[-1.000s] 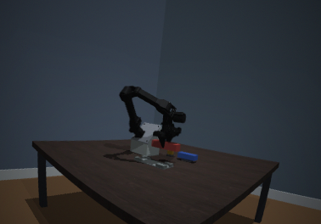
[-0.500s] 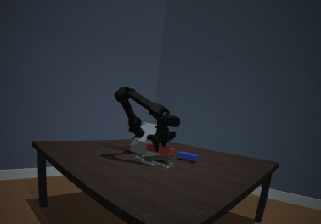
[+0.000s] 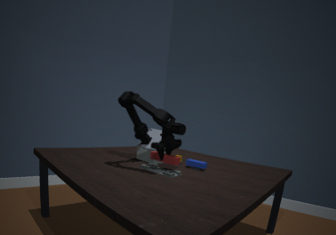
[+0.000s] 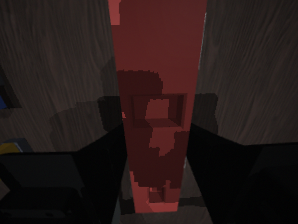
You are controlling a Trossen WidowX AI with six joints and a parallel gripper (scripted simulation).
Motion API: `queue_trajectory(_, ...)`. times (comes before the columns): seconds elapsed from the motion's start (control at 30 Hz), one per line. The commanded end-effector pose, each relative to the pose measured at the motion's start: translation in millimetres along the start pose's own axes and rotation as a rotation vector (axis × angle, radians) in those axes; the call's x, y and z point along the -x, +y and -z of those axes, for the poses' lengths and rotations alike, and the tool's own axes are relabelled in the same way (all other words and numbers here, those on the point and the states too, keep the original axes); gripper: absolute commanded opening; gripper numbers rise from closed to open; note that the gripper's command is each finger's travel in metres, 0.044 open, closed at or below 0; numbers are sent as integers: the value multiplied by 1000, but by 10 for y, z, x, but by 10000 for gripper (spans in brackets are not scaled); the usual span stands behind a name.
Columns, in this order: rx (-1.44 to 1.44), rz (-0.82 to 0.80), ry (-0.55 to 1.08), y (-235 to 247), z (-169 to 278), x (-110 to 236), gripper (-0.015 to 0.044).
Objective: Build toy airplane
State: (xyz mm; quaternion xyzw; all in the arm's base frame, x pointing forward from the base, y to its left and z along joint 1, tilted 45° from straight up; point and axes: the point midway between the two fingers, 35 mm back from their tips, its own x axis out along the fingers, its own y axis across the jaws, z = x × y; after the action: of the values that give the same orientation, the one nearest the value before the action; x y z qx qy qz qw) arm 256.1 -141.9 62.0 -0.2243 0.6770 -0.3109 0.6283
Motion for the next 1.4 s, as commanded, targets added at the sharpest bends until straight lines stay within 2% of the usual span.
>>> queue_trajectory(0.0, 5, 5, 0, -7, 3, -4, 195)
queue_trajectory(0.37, 5, 5, 0, -7, 2, -15, 195)
queue_trajectory(1.17, 5, 7, 0, -21, 5, -395, 195)
queue_trajectory(1.37, -4, 4, -2, -27, -9, -384, 182)
